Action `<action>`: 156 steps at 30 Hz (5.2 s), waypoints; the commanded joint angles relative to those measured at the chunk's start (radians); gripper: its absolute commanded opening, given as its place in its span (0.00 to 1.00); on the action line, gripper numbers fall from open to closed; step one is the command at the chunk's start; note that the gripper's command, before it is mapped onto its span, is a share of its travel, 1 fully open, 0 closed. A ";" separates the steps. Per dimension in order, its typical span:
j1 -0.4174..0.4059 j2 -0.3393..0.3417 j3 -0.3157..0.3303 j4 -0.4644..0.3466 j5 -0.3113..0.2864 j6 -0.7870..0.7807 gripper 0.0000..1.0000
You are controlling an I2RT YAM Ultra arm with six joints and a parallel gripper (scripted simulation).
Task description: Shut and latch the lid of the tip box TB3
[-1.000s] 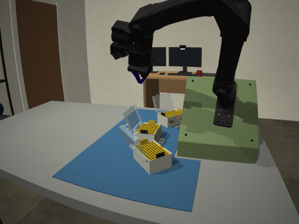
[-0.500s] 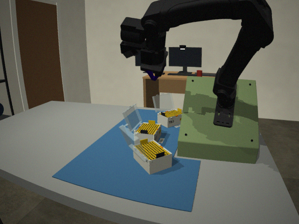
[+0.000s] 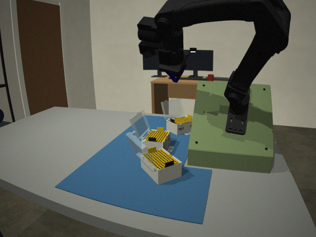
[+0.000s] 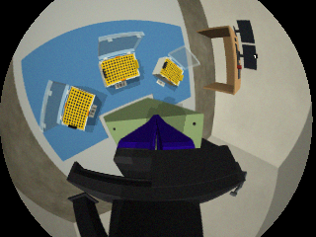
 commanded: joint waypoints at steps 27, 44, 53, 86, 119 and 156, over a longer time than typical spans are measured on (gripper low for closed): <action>-0.424 0.833 0.294 -0.079 -0.437 -0.115 0.00; -0.454 1.099 0.476 -0.011 -0.421 -0.146 0.00; -0.466 1.228 0.594 -0.005 -0.415 -0.158 0.00; -0.488 1.827 1.358 -0.177 -0.396 -0.190 0.00; -0.488 1.827 1.358 -0.177 -0.396 -0.190 0.00; -0.471 1.833 1.362 -0.172 -0.396 -0.186 0.00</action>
